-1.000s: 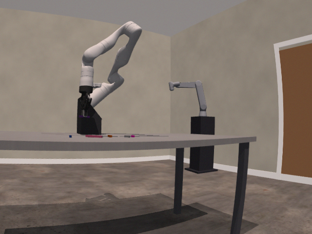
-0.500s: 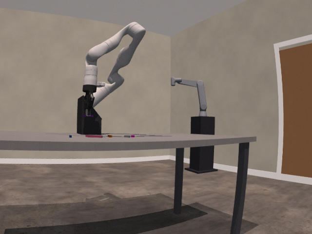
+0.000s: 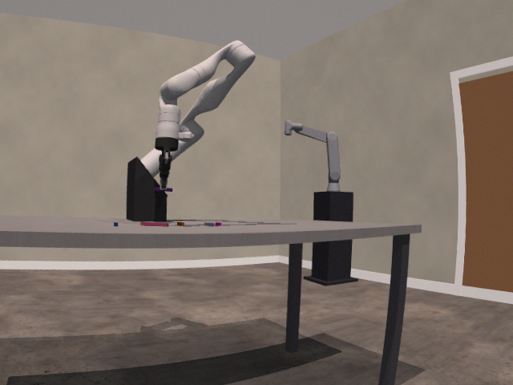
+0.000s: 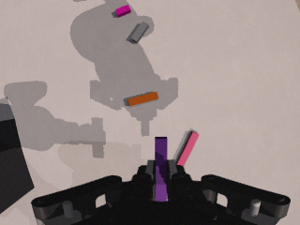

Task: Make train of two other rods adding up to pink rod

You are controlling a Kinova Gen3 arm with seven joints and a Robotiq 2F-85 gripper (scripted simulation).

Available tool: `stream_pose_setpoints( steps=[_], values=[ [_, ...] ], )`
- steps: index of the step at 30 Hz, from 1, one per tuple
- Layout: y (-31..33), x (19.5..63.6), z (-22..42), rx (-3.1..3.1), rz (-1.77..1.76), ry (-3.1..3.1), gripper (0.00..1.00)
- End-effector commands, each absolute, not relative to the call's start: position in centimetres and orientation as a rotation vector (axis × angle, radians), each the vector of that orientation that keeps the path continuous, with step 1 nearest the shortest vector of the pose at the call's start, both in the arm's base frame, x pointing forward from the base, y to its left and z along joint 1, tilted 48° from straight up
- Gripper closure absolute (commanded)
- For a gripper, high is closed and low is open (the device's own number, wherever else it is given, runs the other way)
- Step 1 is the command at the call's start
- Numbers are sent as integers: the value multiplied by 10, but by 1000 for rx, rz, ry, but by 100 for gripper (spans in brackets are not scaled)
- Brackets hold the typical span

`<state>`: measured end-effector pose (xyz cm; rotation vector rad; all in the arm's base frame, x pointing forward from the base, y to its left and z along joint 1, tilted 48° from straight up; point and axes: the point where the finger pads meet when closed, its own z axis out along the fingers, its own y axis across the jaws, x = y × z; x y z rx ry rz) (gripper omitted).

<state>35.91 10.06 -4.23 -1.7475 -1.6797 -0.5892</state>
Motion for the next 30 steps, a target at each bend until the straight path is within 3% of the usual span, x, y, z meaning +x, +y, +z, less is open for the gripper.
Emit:
stream_pose_setpoints(
  steps=[1, 30],
  values=[
    [119, 368, -22, -1793, -554, -1624, 95],
    [225, 382, 80, -2063, -342, -1113, 95]
  ],
)
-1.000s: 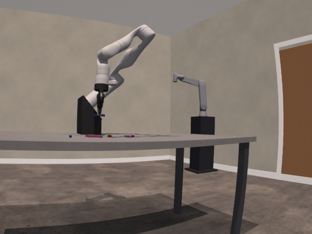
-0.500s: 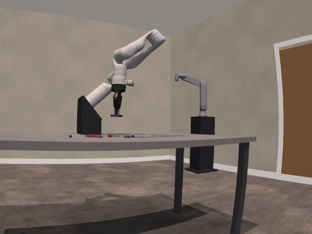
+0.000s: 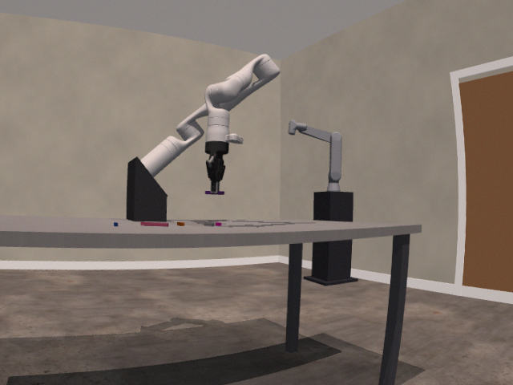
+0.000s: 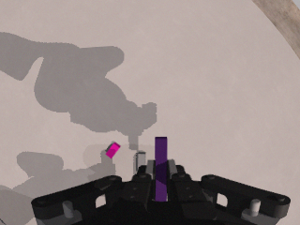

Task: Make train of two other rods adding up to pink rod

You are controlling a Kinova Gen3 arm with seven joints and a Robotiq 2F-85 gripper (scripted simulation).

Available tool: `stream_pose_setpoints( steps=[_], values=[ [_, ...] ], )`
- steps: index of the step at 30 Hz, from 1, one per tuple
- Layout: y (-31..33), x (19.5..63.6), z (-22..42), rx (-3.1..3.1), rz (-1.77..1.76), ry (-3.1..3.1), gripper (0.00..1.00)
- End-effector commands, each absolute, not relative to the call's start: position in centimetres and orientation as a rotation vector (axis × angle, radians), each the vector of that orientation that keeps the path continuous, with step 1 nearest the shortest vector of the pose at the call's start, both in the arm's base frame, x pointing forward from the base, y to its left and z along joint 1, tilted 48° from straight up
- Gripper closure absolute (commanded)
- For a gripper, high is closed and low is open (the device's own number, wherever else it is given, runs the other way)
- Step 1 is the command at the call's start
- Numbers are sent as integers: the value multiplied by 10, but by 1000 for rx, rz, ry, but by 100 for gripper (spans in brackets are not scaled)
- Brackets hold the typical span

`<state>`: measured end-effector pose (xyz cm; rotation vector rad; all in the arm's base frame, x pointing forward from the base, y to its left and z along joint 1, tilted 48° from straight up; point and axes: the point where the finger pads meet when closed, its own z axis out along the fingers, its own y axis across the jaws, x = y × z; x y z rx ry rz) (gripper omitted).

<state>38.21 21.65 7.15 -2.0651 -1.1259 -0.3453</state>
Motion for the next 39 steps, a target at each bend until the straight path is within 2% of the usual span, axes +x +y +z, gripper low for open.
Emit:
stream_pose_setpoints(
  steps=[1, 26, 39],
  values=[
    [228, 381, 83, -2065, -339, -1101, 95],
    [237, 380, 92, -2076, -321, -1048, 95],
    [253, 377, 77, -2074, -325, -1060, 95]
  ],
)
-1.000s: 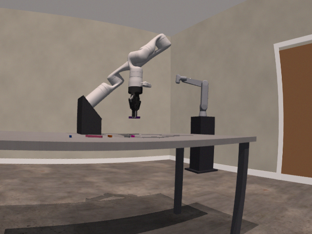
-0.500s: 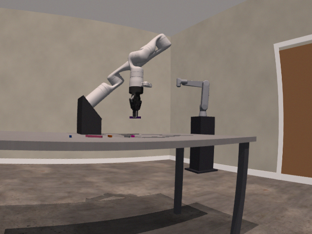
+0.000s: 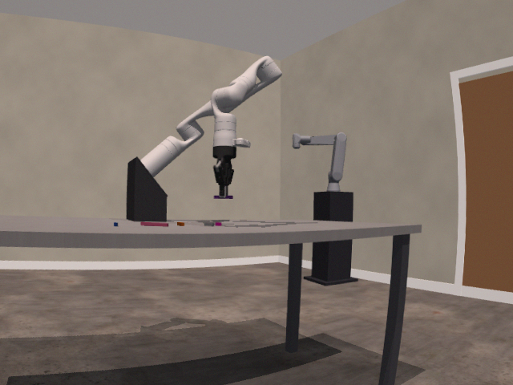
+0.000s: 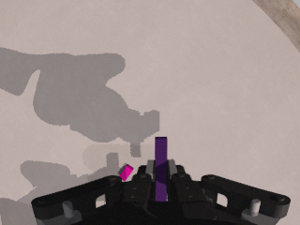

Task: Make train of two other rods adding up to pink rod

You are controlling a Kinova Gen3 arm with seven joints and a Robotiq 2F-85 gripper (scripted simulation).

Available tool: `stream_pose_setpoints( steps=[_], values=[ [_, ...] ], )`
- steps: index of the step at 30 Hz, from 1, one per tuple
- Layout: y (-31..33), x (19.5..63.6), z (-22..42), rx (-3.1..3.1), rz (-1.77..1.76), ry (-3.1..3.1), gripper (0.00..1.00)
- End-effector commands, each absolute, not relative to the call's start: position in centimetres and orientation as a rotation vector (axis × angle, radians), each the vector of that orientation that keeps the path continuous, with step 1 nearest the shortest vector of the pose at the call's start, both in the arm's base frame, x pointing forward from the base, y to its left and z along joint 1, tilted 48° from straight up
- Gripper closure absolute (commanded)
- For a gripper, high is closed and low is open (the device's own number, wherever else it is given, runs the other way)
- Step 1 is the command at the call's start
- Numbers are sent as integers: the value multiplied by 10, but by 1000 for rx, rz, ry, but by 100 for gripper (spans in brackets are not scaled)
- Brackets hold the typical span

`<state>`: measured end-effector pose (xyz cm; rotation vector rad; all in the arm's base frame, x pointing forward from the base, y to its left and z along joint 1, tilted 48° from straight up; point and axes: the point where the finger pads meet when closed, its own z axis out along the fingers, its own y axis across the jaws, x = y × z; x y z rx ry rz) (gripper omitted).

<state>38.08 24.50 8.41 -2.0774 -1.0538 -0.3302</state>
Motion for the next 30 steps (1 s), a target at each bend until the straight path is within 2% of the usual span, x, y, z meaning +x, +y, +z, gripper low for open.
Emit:
stream_pose_setpoints(
  steps=[1, 18, 30],
  values=[
    [255, 377, 75, -2074, -325, -1061, 95],
    [298, 373, 36, -2074, -331, -1063, 95],
    [301, 372, 32, -2077, -327, -1060, 95]
  ],
)
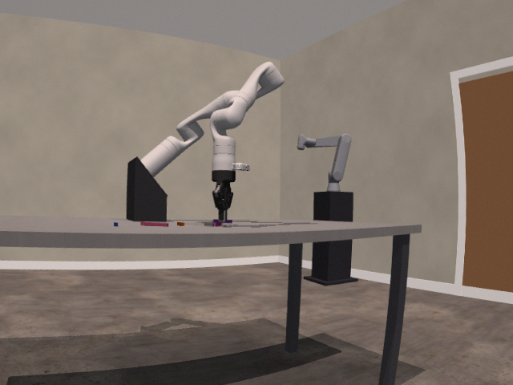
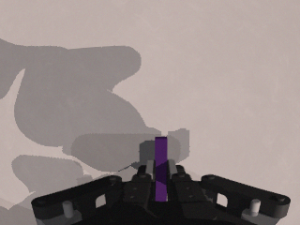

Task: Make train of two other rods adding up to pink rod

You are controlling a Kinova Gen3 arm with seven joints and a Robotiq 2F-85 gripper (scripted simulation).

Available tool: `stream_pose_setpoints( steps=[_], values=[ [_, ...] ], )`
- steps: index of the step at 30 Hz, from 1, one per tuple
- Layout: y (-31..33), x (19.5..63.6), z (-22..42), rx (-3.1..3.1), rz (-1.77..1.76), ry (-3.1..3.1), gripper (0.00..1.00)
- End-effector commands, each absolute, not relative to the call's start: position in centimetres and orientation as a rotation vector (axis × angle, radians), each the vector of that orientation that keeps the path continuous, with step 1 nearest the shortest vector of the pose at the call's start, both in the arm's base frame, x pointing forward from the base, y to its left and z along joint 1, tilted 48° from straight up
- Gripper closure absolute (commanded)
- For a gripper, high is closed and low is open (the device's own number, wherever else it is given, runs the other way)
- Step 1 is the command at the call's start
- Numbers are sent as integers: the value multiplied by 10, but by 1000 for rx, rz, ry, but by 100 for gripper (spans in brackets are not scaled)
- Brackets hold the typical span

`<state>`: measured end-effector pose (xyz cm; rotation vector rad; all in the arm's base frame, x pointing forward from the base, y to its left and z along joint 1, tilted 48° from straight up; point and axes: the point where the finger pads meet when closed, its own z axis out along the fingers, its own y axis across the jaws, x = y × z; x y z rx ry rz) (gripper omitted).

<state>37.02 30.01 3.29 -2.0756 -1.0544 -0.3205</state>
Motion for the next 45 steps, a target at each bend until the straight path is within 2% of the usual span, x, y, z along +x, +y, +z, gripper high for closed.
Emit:
stream_pose_setpoints(
  steps=[1, 45],
  values=[
    [301, 372, 32, -2077, -327, -1060, 95],
    [302, 368, 35, -2075, -328, -1064, 95]
  ],
)
